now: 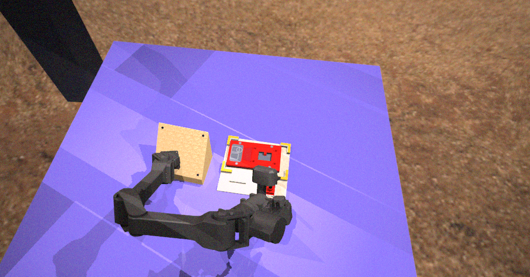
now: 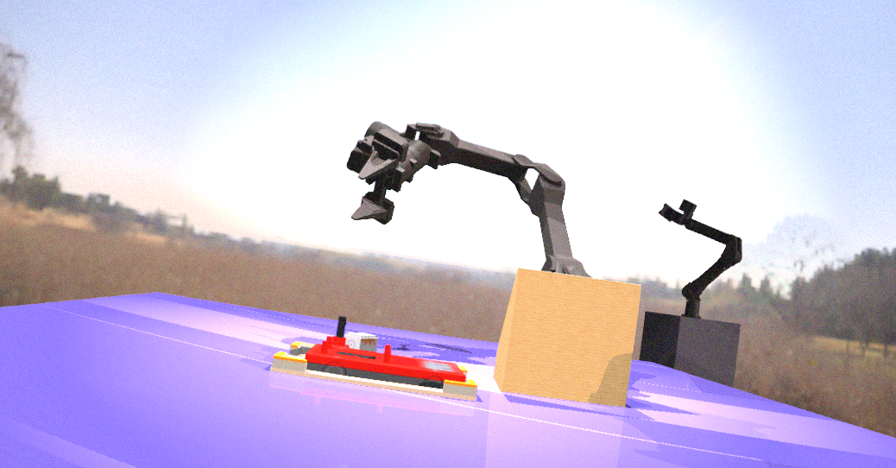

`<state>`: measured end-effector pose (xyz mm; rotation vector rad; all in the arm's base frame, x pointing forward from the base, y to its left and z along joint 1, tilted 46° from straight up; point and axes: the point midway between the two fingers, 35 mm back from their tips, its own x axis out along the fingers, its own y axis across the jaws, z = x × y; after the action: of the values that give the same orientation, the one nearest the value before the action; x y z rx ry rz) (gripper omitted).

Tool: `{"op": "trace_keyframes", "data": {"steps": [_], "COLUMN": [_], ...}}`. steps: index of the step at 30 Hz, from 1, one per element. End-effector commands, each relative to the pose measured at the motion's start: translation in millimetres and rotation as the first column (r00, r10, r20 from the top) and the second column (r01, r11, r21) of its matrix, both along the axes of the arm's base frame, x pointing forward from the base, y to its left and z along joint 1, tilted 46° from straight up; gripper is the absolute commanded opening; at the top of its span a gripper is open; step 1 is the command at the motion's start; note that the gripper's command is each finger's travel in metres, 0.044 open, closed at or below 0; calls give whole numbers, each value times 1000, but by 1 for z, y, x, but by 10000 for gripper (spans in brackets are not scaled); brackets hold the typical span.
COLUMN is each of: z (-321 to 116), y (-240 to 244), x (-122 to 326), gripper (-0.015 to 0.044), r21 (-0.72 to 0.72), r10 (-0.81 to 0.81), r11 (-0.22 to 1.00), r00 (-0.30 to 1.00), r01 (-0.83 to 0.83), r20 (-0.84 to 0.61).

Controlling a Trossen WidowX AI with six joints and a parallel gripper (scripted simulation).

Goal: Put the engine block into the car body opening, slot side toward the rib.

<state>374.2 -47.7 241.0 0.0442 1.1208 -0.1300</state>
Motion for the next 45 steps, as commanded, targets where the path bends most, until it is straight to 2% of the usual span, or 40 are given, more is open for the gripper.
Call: {"op": "trace_keyframes", "data": {"steps": [1, 14, 26, 31, 35, 40, 45], "z": [-17, -68, -98, -105, -107, -148, -157], "y": [-4, -23, -39, -43, -45, -86, -96], "x": [-5, -26, -45, -49, -48, -57, -59], "gripper": [440, 440, 440, 440, 440, 440, 440], "r21": [-24, -233, -505, -585, -588, -589, -590], "r10": [-88, -435, -681, -727, -729, -729, -729], "r11": [996, 892, 669, 575, 572, 571, 570], "r00": [994, 877, 722, 685, 684, 684, 684], "r01": [86, 388, 545, 571, 572, 572, 572], "r20": [-64, -204, -122, -47, -44, -42, -41]}}
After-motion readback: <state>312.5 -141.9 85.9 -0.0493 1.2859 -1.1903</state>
